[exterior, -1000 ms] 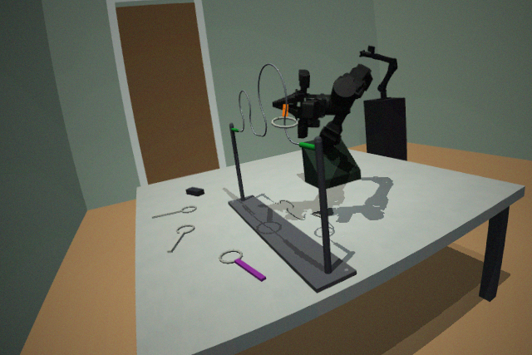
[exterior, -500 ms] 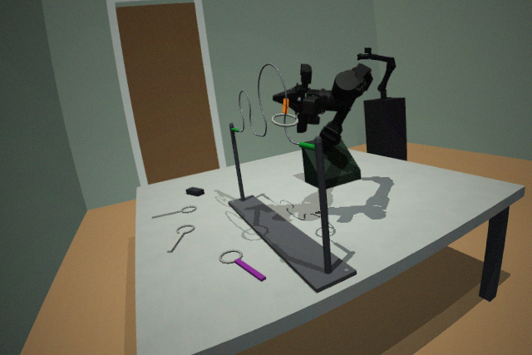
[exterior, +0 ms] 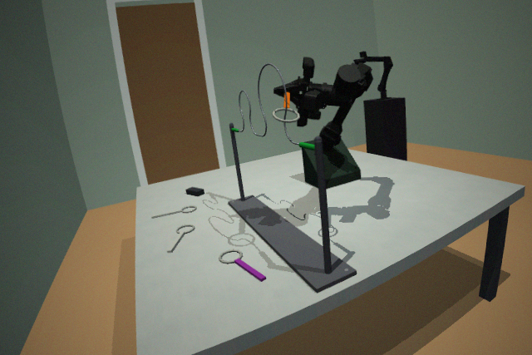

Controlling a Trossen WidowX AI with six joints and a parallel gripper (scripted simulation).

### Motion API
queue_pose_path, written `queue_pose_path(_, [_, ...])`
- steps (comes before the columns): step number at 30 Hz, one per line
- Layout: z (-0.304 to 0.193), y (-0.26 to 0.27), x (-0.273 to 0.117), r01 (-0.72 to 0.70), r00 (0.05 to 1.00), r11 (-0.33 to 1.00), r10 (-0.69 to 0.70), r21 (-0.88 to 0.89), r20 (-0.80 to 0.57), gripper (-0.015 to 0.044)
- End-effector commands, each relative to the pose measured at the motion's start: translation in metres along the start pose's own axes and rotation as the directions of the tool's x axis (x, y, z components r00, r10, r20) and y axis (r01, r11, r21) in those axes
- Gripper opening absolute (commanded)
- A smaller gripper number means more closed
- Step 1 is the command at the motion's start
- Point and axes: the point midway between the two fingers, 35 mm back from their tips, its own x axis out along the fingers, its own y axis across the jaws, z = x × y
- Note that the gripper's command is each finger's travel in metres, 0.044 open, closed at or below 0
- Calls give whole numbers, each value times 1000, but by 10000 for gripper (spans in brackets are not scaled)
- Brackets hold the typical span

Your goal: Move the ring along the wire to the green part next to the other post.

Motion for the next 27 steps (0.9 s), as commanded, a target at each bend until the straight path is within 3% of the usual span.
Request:
queue_pose_path(1, [-1,-7,0,5,1000,1000,-5,-4,-7,-150])
queue_pose_path(27, [0,-3,0,-123,992,971,124,205,10,-150])
